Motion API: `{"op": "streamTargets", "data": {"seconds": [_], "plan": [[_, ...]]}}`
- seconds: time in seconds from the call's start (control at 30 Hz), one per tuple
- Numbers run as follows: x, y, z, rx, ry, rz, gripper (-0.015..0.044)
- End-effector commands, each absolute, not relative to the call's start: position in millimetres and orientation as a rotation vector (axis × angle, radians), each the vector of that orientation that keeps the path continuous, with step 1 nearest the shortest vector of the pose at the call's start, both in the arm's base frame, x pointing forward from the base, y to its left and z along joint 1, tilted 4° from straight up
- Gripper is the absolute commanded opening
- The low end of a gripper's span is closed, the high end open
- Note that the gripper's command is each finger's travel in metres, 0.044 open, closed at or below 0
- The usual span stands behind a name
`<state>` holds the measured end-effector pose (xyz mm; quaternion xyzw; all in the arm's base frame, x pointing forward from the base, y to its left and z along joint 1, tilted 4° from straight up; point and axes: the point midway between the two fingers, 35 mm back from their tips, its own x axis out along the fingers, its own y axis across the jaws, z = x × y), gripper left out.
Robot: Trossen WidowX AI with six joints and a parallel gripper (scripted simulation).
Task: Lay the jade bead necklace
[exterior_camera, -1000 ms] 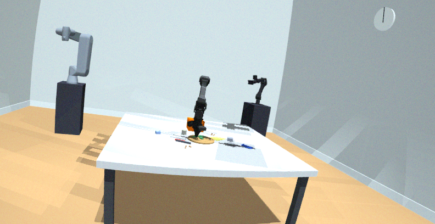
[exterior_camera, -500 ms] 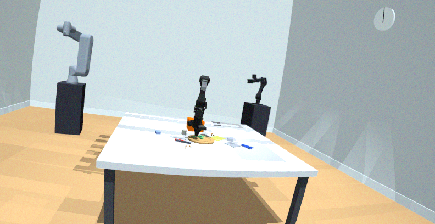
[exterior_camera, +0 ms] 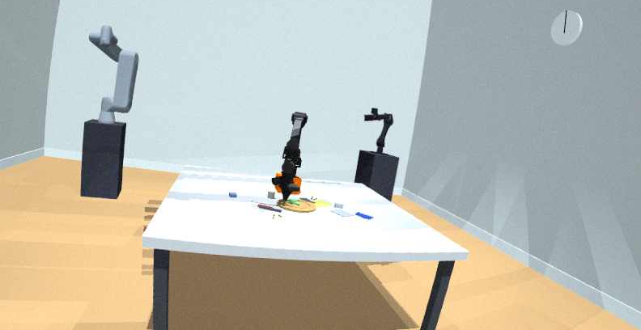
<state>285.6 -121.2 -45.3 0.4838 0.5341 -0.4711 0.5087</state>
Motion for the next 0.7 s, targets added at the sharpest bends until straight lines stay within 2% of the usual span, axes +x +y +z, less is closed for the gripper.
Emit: {"op": "streamTargets", "data": {"seconds": [0.0,0.4,0.67], "plan": [[286.0,-122.7,-47.7,1.156,1.296,-1.137,0.0],[285.8,-122.4,-55.5,1.156,1.296,-1.137,0.0],[287.9,-122.6,-52.2,1.164,1.286,-1.133,0.021]]}}
